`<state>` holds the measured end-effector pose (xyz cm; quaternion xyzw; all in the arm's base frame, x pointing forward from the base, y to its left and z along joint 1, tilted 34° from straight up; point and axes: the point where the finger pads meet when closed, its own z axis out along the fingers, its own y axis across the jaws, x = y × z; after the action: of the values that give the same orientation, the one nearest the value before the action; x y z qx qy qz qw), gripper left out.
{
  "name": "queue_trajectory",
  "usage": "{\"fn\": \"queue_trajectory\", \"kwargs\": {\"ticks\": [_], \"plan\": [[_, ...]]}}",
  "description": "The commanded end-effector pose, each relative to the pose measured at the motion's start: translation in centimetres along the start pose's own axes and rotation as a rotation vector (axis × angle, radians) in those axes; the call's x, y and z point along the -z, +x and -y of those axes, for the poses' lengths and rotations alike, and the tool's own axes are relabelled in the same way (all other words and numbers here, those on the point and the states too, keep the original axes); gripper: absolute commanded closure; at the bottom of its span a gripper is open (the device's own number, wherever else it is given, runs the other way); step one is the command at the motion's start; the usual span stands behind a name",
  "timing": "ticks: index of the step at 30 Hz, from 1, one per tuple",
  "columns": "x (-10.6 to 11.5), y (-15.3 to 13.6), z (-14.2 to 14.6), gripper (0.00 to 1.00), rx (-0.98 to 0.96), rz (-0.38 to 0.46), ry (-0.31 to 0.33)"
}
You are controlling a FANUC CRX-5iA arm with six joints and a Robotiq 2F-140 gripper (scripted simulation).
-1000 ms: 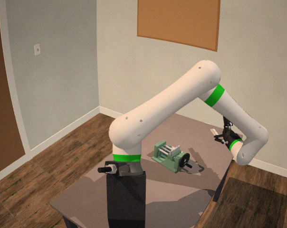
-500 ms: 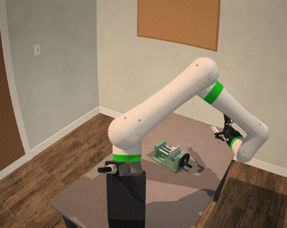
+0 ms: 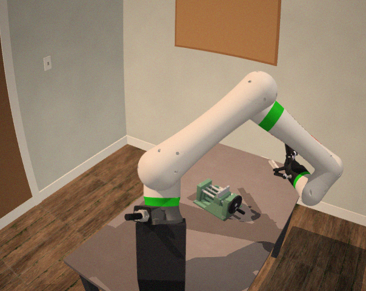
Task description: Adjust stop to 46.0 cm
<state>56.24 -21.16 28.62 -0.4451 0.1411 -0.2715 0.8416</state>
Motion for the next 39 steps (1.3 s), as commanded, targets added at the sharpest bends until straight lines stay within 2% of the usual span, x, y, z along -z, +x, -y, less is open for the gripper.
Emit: {"fn": "queue_trajectory", "kwargs": {"ticks": [1,3,4,5,6,7,8,9,10,11,13,14,15,16,17,18,19,21,22,24,25,27,28,30,31,33,34,35,36,37,38,39], "plan": [[-1.2,-0.7,-1.2,0.0,-0.078,0.004,-0.058],[-3.0,-2.2,-3.4,0.0,-0.204,0.006,-0.16],[-4.0,-3.3,-4.8,0.0,-0.285,0.001,-0.231],[-4.0,-3.3,-4.8,0.0,-0.285,0.001,-0.231],[-4.8,-4.6,-6.5,0.0,-0.36,-0.008,-0.304],[-4.8,-4.6,-6.5,0.0,-0.372,-0.009,-0.315],[-5.4,-6.2,-8.3,0.0,-0.437,-0.024,-0.386],[-5.4,-6.2,-8.3,0.0,-0.463,-0.027,-0.41],[-5.7,-8.0,-10.1,0.0,-0.508,-0.046,-0.469],[-5.7,-8.0,-10.1,0.0,-0.546,-0.055,-0.51],[-5.7,-8.0,-10.1,0.0,-0.546,-0.055,-0.51],[-5.5,-9.9,-11.9,0.0,-0.634,-0.097,-0.627],[-5.5,-9.9,-11.9,0.0,-0.634,-0.097,-0.627],[-4.8,-11.7,-13.5,0.0,-0.679,-0.136,-0.705],[-4.8,-11.7,-13.5,0.0,-0.705,-0.151,-0.742],[-4.8,-11.7,-13.5,0.0,-0.705,-0.151,-0.742],[-3.7,-13.4,-14.8,0.0,-0.748,-0.204,-0.83],[-3.7,-13.4,-14.8,0.0,-0.763,-0.216,-0.854],[-2.3,-14.8,-15.8,0.0,-0.799,-0.287,-0.951],[-2.3,-14.8,-15.8,0.0,-0.804,-0.293,-0.96],[-0.6,-15.9,-16.3,0.0,-0.827,-0.376,-1.056],[-0.6,-15.9,-16.3,0.0,-0.827,-0.376,-1.056],[1.1,-16.7,-16.5,0.0,-0.835,-0.464,-1.138],[1.1,-16.7,-16.5,0.0,-0.835,-0.464,-1.138],[2.8,-17.1,-16.3,0.0,-0.829,-0.551,-1.204],[2.8,-17.1,-16.3,0.0,-0.829,-0.551,-1.204],[4.4,-17.3,-15.9,0.0,-0.812,-0.633,-1.255],[4.4,-17.3,-15.9,0.0,-0.812,-0.633,-1.255],[5.7,-17.2,-15.3,0.0,-0.79,-0.707,-1.292],[5.7,-17.2,-15.3,0.0,-0.79,-0.707,-1.292],[6.8,-17.0,-14.6,0.0,-0.764,-0.772,-1.317],[6.8,-17.0,-14.6,0.0,-0.764,-0.772,-1.317]]}}
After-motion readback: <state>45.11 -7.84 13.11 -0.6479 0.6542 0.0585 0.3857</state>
